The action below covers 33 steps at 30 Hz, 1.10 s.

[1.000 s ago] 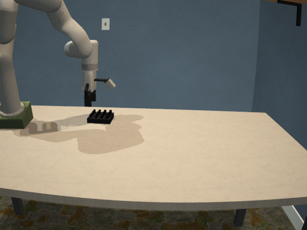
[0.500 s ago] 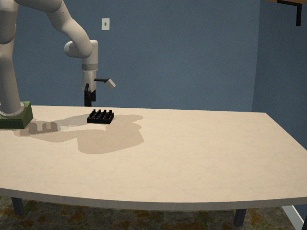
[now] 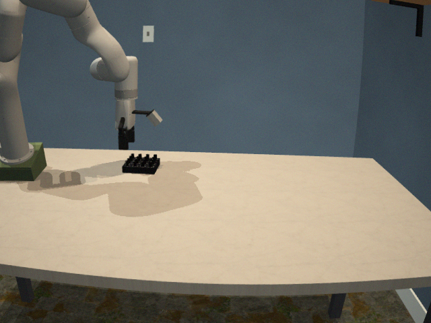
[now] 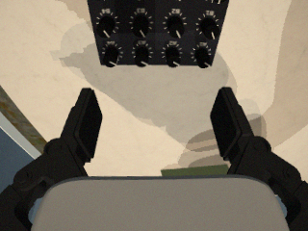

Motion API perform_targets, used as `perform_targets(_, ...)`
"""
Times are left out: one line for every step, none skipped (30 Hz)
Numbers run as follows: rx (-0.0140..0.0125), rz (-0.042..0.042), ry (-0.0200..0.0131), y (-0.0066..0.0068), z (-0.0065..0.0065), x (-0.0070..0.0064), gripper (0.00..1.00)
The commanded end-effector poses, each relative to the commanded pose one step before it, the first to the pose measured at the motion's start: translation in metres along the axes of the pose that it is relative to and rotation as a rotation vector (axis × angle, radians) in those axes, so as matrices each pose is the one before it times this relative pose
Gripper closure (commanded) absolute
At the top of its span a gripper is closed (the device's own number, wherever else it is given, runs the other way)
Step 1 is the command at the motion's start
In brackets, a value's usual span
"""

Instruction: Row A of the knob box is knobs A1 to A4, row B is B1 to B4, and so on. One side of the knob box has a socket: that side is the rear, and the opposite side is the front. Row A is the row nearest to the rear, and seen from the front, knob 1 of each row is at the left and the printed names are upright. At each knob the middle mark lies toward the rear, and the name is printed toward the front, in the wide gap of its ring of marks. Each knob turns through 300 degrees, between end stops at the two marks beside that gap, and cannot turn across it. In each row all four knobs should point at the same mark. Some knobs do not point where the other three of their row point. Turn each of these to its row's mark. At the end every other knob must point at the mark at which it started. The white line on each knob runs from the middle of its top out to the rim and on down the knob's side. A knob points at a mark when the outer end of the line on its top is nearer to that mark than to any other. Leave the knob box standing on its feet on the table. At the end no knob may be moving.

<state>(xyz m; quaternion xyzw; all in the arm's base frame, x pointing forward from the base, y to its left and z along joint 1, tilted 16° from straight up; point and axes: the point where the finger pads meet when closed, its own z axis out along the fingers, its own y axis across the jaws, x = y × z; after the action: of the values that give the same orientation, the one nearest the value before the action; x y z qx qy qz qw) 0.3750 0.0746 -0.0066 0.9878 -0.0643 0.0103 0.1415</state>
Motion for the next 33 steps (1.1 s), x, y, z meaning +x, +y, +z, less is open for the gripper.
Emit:
perform_targets(0.00203,-0.00021,0.00349,-0.00086,-0.0013,0.00127,0.0)
perform_targets(0.0,0.0,0.0,0.0,0.0,0.0,0.0)
perform_targets(0.0,0.0,0.0,0.0,0.0,0.0,0.0)
perform_targets(0.0,0.0,0.0,0.0,0.0,0.0,0.0)
perform_targets(0.0,0.0,0.0,0.0,0.0,0.0,0.0)
perform_targets(0.0,0.0,0.0,0.0,0.0,0.0,0.0)
perform_targets(0.0,0.0,0.0,0.0,0.0,0.0,0.0)
perform_targets(0.0,0.0,0.0,0.0,0.0,0.0,0.0)
perform_targets(0.0,0.0,0.0,0.0,0.0,0.0,0.0)
perform_targets(0.0,0.0,0.0,0.0,0.0,0.0,0.0)
perform_targets(0.0,0.0,0.0,0.0,0.0,0.0,0.0)
perform_targets(0.0,0.0,0.0,0.0,0.0,0.0,0.0)
perform_targets(0.0,0.0,0.0,0.0,0.0,0.0,0.0)
perform_targets(0.0,0.0,0.0,0.0,0.0,0.0,0.0)
perform_targets(0.0,0.0,0.0,0.0,0.0,0.0,0.0)
perform_targets(0.0,0.0,0.0,0.0,0.0,0.0,0.0)
perform_targets(0.0,0.0,0.0,0.0,0.0,0.0,0.0)
perform_targets(0.0,0.0,0.0,0.0,0.0,0.0,0.0)
perform_targets(0.0,0.0,0.0,0.0,0.0,0.0,0.0)
perform_targets(0.0,0.0,0.0,0.0,0.0,0.0,0.0)
perform_targets(0.0,0.0,0.0,0.0,0.0,0.0,0.0)
perform_targets(0.0,0.0,0.0,0.0,0.0,0.0,0.0)
perform_targets(0.0,0.0,0.0,0.0,0.0,0.0,0.0)
perform_targets(0.0,0.0,0.0,0.0,0.0,0.0,0.0)
perform_targets(0.0,0.0,0.0,0.0,0.0,0.0,0.0)
perform_targets(0.0,0.0,0.0,0.0,0.0,0.0,0.0)
perform_targets(0.0,0.0,0.0,0.0,0.0,0.0,0.0)
perform_targets(-0.00001,-0.00041,0.0,-0.00001,0.0,0.00002,0.0)
perform_targets(-0.00005,-0.00272,-0.00001,-0.00007,-0.00002,0.0001,0.0)
perform_targets(-0.00013,-0.00695,-0.00002,-0.00018,-0.00006,0.00026,0.0)
perform_targets(-0.00023,-0.01268,-0.00005,-0.00033,-0.0001,0.00048,0.0)
perform_targets(-0.00034,-0.01954,-0.00007,-0.00051,-0.00016,0.00075,0.0)
perform_targets(-0.00046,-0.02714,-0.00011,-0.00068,-0.00022,0.00106,0.0)
